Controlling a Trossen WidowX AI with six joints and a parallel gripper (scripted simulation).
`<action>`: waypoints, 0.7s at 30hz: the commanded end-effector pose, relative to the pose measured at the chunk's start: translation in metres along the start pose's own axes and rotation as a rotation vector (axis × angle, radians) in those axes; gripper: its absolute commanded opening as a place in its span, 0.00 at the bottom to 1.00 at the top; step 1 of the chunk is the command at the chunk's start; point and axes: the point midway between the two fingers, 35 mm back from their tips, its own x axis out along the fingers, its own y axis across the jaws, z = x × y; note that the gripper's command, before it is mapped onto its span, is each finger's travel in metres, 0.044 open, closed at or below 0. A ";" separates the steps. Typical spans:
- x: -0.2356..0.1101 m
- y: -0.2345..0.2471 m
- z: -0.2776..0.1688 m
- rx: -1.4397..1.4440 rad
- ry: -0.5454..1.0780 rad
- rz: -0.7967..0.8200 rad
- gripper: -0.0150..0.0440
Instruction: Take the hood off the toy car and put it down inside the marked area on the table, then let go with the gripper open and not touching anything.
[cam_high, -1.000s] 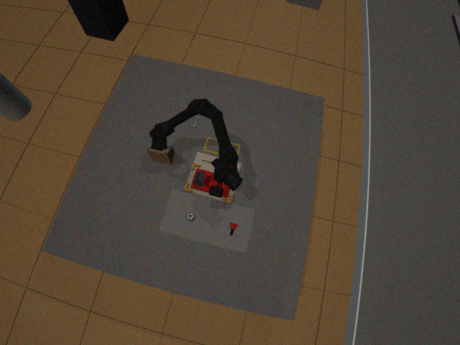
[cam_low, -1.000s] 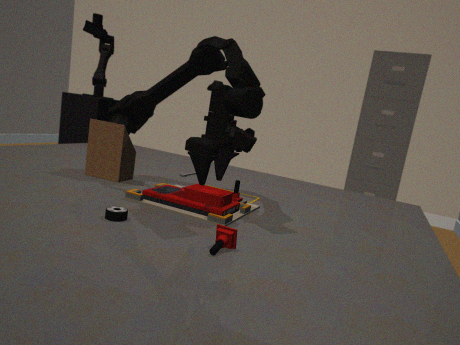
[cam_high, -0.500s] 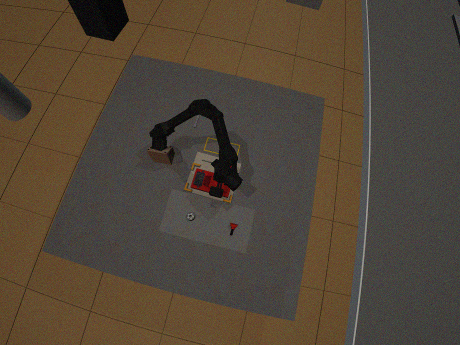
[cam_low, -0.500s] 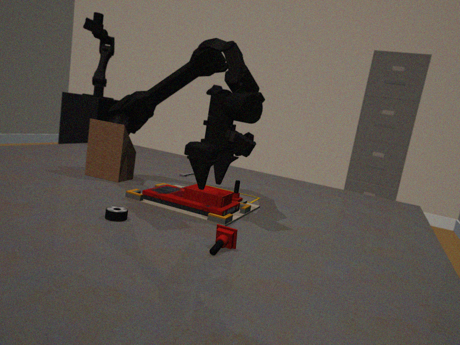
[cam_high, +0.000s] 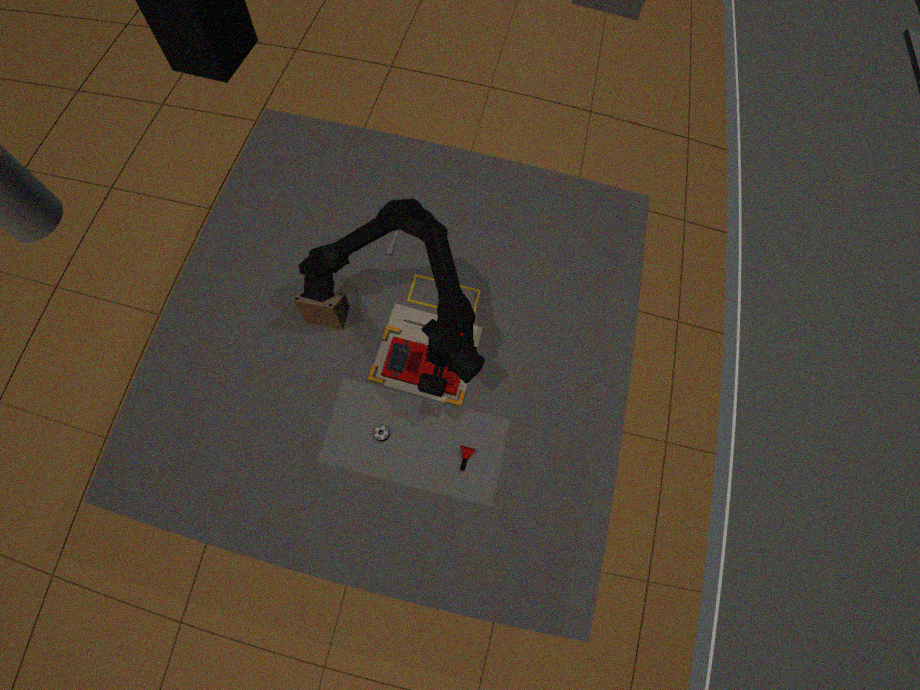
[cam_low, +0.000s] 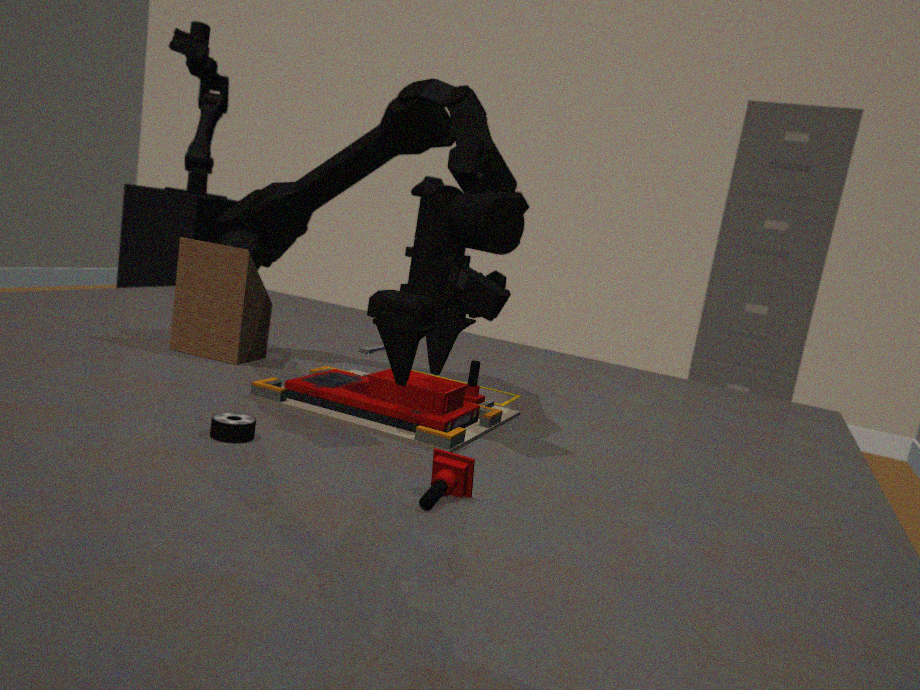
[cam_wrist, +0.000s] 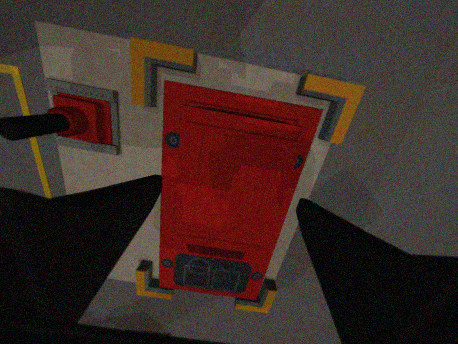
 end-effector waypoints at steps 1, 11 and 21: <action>0.002 0.000 0.000 0.004 -0.002 0.004 1.00; 0.007 0.000 0.000 0.004 -0.002 0.004 1.00; 0.012 0.001 0.000 0.004 -0.002 0.004 1.00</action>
